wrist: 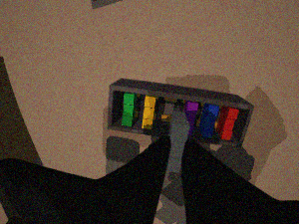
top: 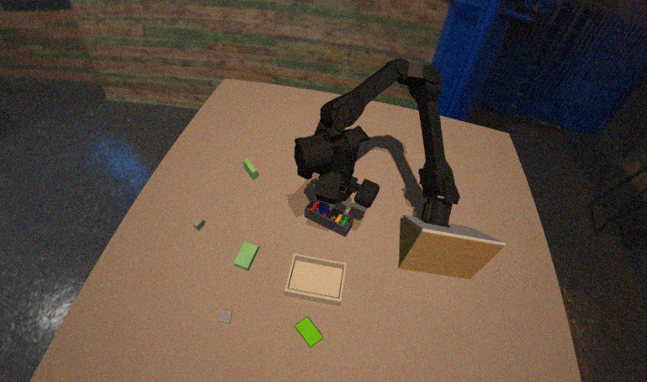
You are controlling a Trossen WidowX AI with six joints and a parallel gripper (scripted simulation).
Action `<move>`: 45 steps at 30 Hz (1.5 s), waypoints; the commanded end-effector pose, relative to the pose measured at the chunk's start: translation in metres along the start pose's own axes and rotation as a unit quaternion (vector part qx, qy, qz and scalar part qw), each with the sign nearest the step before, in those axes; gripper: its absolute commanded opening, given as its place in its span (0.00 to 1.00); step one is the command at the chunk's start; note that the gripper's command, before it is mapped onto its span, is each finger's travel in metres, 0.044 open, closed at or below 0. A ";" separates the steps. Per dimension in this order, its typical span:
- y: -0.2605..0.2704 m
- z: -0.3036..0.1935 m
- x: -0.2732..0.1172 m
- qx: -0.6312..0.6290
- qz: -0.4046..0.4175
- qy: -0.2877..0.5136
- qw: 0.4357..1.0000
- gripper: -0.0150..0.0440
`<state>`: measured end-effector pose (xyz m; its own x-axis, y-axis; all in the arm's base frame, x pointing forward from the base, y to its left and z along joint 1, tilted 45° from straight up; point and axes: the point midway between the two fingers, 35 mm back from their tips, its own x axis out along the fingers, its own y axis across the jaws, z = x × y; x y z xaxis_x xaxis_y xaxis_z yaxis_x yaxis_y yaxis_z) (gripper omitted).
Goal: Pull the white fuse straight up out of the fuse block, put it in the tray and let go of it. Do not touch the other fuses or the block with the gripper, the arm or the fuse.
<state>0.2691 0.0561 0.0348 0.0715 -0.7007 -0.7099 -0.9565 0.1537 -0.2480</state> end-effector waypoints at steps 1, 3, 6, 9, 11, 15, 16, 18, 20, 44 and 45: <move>0.002 0.017 -0.001 -0.002 0.004 -0.001 1.000 0.25; 0.003 0.027 -0.002 -0.002 0.004 -0.002 1.000 0.25; 0.004 0.042 -0.004 -0.002 0.004 -0.003 1.000 0.25; 0.007 0.057 -0.005 -0.002 0.005 -0.004 1.000 0.25; 0.009 0.068 -0.006 -0.002 0.005 -0.005 1.000 0.25; 0.014 0.088 -0.006 -0.002 0.005 -0.006 1.000 0.25; 0.016 0.093 -0.006 -0.002 0.005 -0.006 1.000 0.25; 0.019 0.103 -0.006 -0.002 0.005 -0.006 1.000 0.25; 0.023 0.113 -0.006 -0.001 0.005 -0.006 1.000 0.25; 0.050 0.169 0.011 0.000 0.004 -0.004 1.000 0.25; 0.050 0.169 0.013 0.000 0.004 -0.004 1.000 0.25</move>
<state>0.2710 0.1793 -0.0916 0.0750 -0.6847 -0.7250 -0.9541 0.1622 -0.2518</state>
